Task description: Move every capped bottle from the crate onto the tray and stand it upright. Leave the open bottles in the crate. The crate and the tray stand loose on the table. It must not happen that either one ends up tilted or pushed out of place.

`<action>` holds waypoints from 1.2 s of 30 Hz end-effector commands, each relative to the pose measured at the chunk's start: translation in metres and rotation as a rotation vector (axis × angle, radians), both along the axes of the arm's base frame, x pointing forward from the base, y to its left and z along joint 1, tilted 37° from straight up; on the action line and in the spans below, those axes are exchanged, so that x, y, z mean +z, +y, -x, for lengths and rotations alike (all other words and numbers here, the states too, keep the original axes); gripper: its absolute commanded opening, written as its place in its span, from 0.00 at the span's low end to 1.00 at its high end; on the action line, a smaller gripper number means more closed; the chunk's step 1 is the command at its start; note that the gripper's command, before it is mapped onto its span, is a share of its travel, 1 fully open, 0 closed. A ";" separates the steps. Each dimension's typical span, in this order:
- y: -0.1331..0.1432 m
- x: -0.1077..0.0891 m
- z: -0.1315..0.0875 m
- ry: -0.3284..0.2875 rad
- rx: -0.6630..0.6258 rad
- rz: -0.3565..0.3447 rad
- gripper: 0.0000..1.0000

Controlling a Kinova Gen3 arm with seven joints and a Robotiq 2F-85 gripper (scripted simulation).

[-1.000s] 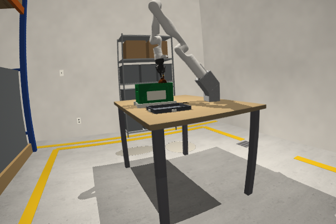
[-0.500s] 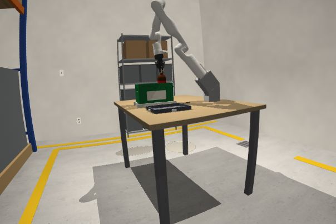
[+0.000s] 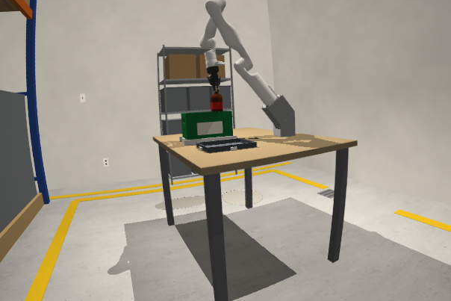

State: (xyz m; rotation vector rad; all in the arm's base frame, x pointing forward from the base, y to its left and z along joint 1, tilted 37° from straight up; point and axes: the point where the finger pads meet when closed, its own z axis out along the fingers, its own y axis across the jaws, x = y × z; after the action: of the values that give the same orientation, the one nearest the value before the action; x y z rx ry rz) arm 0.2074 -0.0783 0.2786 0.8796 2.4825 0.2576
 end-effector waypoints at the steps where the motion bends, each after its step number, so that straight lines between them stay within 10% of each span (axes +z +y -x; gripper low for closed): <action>1: -0.002 0.008 0.003 -0.003 -0.007 0.016 0.00; 36: 0.035 0.028 -0.006 0.001 -0.005 0.005 0.00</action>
State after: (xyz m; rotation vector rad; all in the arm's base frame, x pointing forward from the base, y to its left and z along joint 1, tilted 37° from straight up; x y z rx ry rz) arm 0.2130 -0.0446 0.3058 0.8844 2.4807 0.2496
